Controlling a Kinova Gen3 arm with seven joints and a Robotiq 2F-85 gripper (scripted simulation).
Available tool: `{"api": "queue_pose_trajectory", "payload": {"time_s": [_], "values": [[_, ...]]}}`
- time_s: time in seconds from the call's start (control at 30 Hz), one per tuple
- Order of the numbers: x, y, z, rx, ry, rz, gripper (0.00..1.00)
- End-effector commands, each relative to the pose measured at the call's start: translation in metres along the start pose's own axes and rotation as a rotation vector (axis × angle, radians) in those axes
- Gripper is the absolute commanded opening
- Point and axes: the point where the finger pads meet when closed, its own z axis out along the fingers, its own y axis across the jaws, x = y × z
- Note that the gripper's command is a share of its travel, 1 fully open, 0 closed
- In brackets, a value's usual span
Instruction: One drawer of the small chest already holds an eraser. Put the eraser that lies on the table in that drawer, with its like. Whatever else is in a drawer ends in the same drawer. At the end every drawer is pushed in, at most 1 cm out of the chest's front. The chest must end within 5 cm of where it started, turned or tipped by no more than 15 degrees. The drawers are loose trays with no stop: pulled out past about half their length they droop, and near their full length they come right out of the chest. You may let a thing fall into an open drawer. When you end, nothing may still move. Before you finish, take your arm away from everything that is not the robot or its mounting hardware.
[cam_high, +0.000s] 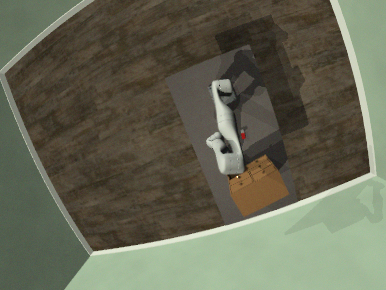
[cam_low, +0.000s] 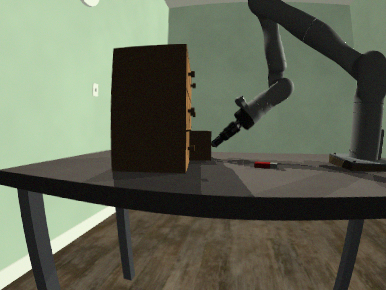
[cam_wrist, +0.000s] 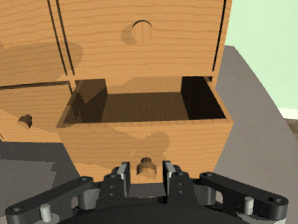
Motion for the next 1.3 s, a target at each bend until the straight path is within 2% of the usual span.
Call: {"api": "queue_pose_trajectory", "payload": {"time_s": [0.0,0.27,0.43,0.67,0.83,0.9,1.2,1.27], "values": [[-0.002,0.000,-0.003,-0.001,0.001,0.000,0.33],[-0.025,0.000,-0.030,-0.001,0.001,0.000,0.33],[-0.030,0.000,-0.037,-0.001,0.001,0.000,0.33],[-0.031,0.000,-0.040,-0.001,0.001,0.001,0.33],[-0.026,0.000,-0.056,-0.001,0.001,0.001,0.33],[-0.026,0.000,-0.056,-0.001,0.001,0.001,0.33],[-0.009,0.000,-0.108,-0.001,0.001,0.001,0.33],[-0.008,0.000,-0.114,-0.001,0.001,0.001,0.33]]}}
